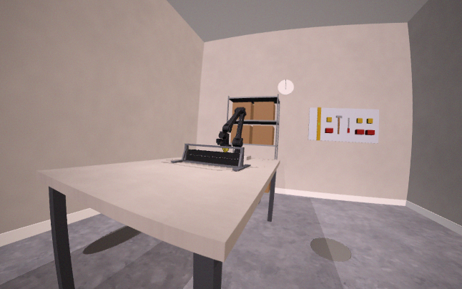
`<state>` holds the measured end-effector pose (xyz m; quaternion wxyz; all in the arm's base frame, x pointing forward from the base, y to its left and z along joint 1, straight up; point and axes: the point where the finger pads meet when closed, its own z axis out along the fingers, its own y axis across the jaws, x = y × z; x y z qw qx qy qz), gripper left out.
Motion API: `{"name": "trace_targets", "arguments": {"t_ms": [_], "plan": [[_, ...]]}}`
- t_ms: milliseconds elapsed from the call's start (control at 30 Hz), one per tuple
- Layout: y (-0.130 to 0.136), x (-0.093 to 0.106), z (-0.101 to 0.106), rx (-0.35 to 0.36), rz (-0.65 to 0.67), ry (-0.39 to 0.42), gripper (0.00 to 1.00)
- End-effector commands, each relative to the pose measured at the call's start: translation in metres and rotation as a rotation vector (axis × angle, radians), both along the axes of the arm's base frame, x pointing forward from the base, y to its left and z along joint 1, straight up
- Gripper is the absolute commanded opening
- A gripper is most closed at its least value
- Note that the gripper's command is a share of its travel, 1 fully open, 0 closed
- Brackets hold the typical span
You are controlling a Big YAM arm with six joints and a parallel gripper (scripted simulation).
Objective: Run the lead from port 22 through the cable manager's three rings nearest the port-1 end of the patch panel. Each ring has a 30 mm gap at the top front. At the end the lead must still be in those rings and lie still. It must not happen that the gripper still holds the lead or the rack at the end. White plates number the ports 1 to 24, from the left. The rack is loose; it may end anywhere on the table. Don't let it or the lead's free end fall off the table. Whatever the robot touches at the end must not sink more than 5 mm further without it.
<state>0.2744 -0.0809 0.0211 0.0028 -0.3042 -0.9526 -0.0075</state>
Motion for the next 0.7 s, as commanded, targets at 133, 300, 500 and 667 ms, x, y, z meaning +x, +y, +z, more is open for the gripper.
{"name": "trace_targets", "arguments": {"t_ms": [133, 300, 500, 667], "plan": [[0.026, 0.090, 0.039, -0.014, -0.277, -0.035, 0.00], [0.059, 0.146, 0.061, -0.004, -0.495, -0.035, 0.00], [0.100, 0.225, 0.092, 0.010, -0.712, -0.035, 0.00], [0.123, 0.273, 0.112, 0.013, -0.886, -0.033, 0.00]]}}
